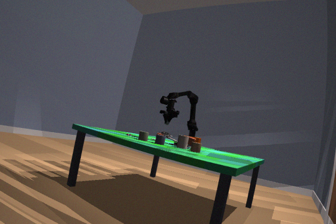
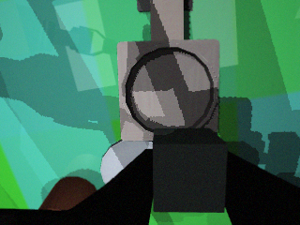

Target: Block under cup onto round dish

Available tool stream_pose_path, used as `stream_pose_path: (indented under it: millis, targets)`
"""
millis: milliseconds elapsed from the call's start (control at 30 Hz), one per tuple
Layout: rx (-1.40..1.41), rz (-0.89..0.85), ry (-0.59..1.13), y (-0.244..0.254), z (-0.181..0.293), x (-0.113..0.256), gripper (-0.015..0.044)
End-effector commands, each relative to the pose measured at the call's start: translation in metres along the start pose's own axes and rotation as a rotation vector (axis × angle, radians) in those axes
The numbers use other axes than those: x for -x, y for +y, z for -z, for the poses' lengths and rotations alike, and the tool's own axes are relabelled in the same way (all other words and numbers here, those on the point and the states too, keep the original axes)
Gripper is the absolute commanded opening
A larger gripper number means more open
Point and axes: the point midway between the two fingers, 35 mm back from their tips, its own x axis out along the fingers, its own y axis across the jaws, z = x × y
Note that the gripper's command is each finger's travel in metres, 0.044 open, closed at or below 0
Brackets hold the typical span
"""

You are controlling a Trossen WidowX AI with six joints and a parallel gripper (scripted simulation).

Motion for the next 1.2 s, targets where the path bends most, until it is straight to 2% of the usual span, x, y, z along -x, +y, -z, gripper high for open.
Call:
stream_pose_path:
  millis: [0,500,667,900,1167]
  targets:
    - [-0.005,-0.012,0.002,0.004,0.024,-0.018,0.0000]
    - [-0.005,-0.016,0.011,0.042,0.118,-0.089,0.0000]
    - [-0.005,-0.016,0.011,0.042,0.119,-0.096,0.0000]
    - [-0.005,-0.016,0.011,0.043,0.119,-0.131,0.0000]
    - [-0.005,-0.016,0.011,0.043,0.119,-0.135,0.0000]
